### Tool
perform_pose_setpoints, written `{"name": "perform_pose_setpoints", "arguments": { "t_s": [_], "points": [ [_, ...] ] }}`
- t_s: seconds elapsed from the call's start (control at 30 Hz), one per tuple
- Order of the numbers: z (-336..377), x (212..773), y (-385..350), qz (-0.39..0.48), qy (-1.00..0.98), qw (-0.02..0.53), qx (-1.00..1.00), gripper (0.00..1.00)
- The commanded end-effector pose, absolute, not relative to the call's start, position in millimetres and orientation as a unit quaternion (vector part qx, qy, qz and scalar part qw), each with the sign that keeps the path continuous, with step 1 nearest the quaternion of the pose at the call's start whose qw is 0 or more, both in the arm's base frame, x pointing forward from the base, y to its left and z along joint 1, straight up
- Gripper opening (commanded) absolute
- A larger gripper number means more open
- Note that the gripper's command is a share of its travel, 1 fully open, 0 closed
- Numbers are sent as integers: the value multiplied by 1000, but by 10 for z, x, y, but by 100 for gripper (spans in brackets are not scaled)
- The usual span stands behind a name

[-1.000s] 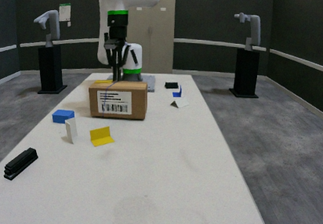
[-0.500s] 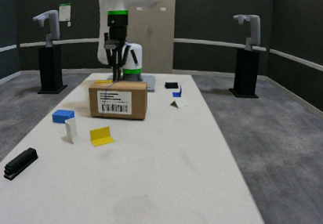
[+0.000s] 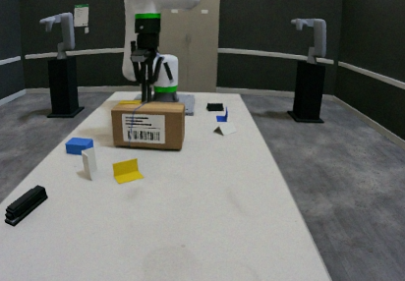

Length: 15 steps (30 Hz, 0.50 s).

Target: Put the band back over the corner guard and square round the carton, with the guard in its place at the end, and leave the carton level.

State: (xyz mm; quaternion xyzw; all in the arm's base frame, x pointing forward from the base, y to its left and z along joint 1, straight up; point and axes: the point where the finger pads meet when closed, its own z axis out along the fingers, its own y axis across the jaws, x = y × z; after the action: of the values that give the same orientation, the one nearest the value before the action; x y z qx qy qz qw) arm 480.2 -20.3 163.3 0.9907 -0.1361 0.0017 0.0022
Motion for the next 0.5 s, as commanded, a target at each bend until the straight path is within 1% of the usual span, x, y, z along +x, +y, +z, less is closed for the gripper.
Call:
{"name": "perform_pose_setpoints", "arguments": {
  "t_s": [0.0,0.47],
  "points": [
    [1641,4807,-205,3,-136,2,991,18],
    [1621,4807,-205,3,-136,2,991,18]
  ]
}}
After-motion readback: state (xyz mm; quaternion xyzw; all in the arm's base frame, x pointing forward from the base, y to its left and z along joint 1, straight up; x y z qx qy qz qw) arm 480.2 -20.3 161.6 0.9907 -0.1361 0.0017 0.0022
